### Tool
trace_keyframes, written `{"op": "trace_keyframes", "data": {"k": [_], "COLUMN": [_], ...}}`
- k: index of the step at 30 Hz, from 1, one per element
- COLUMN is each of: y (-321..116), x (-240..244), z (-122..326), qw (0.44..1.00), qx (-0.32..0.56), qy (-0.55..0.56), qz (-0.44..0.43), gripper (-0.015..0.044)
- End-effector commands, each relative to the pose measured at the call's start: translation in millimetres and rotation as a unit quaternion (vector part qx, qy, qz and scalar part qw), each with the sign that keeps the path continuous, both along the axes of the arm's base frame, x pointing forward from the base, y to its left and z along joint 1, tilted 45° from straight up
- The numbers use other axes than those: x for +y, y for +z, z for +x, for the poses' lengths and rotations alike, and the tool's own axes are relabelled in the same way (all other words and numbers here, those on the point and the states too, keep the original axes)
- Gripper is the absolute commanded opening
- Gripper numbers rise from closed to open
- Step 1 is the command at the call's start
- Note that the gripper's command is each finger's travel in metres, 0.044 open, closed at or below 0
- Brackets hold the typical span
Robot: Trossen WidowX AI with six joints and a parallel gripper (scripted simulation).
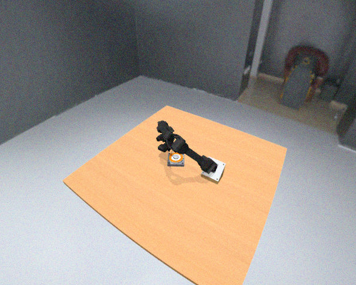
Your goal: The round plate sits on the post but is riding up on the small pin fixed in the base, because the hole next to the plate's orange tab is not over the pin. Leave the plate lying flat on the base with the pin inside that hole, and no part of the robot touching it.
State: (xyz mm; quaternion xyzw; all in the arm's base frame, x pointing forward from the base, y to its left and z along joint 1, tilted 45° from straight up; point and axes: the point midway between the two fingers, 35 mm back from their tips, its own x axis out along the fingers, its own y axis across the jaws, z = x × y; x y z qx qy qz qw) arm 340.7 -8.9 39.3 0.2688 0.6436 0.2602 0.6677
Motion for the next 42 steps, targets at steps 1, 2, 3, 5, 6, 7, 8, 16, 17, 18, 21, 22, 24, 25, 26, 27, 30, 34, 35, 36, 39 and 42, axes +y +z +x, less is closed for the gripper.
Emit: {"op": "trace_keyframes", "data": {"k": [1,2,3,5,6,7,8,16,17,18,21,22,24,25,26,27,30,34,35,36,39,42], "y": [-11,-15,-19,-25,-27,-28,-28,-35,-36,-37,-41,-41,-42,-43,-43,-44,-46,-48,-48,-49,-51,-52], "x": [13,17,21,28,30,31,31,23,22,21,18,17,16,16,15,15,13,10,10,9,7,6], "z": [-1,-1,-1,-2,-2,-2,-2,1,1,1,1,1,1,1,0,0,0,0,-1,-1,-2,-2], "qw": [1.0,1.0,1.0,1.0,1.0,1.0,1.0,1.0,1.0,1.0,1.0,1.0,1.0,1.0,1.0,1.0,1.0,1.0,1.0,1.0,1.0,1.0], "qx": [0.006,0.006,0.006,0.006,0.006,0.006,0.006,0.005,0.005,0.005,0.005,0.005,0.005,0.005,0.005,0.005,0.005,0.005,0.005,0.005,0.005,0.005], "qy": [0.001,0.001,0.001,0.001,0.001,0.001,0.001,0.001,0.001,0.001,0.001,0.001,0.001,0.001,0.001,0.001,0.001,0.001,0.001,0.001,0.001,0.001], "qz": [0.004,0.004,0.005,0.005,0.005,0.005,0.005,0.005,0.005,0.005,0.005,0.005,0.005,0.005,0.005,0.005,0.005,0.005,0.005,0.005,0.005,0.005], "gripper": [0.0,0.0,0.0,0.0,0.0,0.0,0.0,0.0,0.0,0.0,0.0,0.0,0.0,0.0,0.0,0.0,0.0,0.0,0.0,0.0,0.0,0.0]}}
